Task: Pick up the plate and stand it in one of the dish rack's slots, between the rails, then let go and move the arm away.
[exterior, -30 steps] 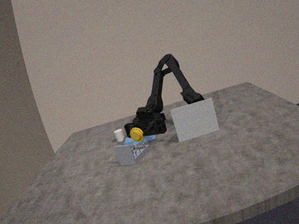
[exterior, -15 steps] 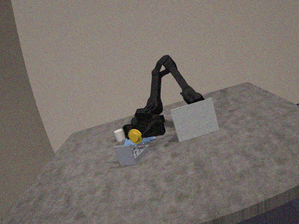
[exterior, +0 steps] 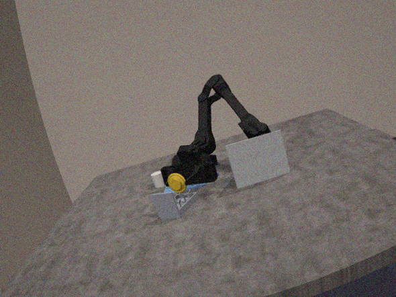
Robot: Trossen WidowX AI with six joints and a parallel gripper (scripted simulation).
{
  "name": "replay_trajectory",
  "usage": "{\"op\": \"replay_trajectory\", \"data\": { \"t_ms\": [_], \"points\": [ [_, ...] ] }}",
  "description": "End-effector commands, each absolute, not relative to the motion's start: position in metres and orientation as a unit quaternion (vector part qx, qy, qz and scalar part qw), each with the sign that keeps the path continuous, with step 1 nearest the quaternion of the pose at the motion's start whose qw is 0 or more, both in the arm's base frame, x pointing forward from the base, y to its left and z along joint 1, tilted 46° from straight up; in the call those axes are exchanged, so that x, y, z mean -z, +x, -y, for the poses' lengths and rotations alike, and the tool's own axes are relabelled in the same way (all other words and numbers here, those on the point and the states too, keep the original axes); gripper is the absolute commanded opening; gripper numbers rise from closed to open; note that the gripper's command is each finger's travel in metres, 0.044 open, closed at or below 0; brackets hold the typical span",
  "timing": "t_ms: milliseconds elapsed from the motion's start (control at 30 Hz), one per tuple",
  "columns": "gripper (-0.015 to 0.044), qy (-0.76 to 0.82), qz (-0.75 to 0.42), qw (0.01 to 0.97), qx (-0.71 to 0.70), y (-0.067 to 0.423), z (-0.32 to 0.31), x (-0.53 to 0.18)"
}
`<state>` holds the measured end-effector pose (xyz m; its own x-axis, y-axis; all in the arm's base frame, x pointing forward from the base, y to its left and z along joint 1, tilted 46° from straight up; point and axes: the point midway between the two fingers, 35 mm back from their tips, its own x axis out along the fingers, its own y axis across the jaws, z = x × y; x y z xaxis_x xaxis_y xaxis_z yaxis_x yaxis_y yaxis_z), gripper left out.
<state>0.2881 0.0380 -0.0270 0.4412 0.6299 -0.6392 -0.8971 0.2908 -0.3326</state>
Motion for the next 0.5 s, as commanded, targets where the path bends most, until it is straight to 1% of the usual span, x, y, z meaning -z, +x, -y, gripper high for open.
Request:
{"op": "replay_trajectory", "data": {
  "t_ms": [0, 167, 467],
  "points": [
    [0.0000, -0.334, -0.202, 0.778, -0.492, 0.286, -0.040, 0.032],
    [0.0000, -0.338, -0.198, 0.778, -0.491, 0.285, -0.027, 0.045],
    [0.0000, -0.336, -0.205, 0.779, -0.487, 0.284, -0.028, 0.042]
  ]
}}
